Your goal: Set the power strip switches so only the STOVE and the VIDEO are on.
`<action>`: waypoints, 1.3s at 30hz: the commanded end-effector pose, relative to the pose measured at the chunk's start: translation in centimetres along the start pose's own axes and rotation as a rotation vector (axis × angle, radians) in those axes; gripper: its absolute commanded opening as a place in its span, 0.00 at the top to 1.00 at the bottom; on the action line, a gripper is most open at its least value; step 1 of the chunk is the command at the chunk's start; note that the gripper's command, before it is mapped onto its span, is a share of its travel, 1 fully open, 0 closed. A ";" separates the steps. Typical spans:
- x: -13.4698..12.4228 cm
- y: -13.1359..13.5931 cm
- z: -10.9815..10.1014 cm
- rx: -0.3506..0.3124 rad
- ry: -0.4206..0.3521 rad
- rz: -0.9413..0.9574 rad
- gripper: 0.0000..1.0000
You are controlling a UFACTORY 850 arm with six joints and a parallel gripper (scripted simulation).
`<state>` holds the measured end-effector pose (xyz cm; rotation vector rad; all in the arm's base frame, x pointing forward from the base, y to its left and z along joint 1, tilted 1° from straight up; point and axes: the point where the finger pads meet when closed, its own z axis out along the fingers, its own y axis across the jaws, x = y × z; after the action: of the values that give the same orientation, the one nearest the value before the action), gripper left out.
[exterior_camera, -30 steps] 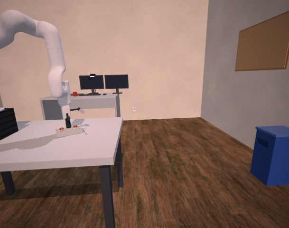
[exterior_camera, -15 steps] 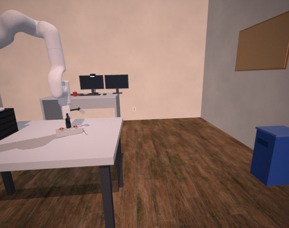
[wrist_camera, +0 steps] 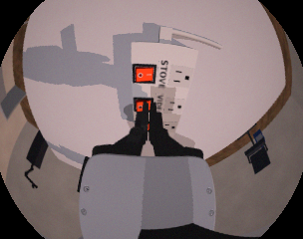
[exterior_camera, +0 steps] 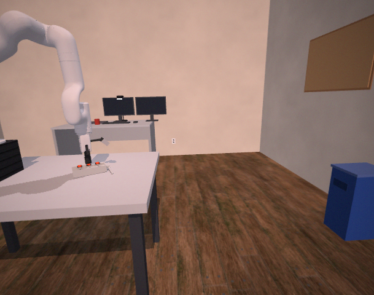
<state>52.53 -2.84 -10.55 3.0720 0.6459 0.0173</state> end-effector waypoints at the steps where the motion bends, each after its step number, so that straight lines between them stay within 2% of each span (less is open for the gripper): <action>1: 0.1 0.1 -1.2 -0.001 0.002 0.000 1.00; 7: 0.1 0.1 -2.6 -0.001 0.002 0.000 1.00; 32: 0.1 0.1 -2.9 -0.001 0.002 0.000 1.00; 39: -4.5 -1.7 -4.2 -0.001 0.001 0.000 1.00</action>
<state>49.72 -3.00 -7.06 3.0723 0.6452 0.0138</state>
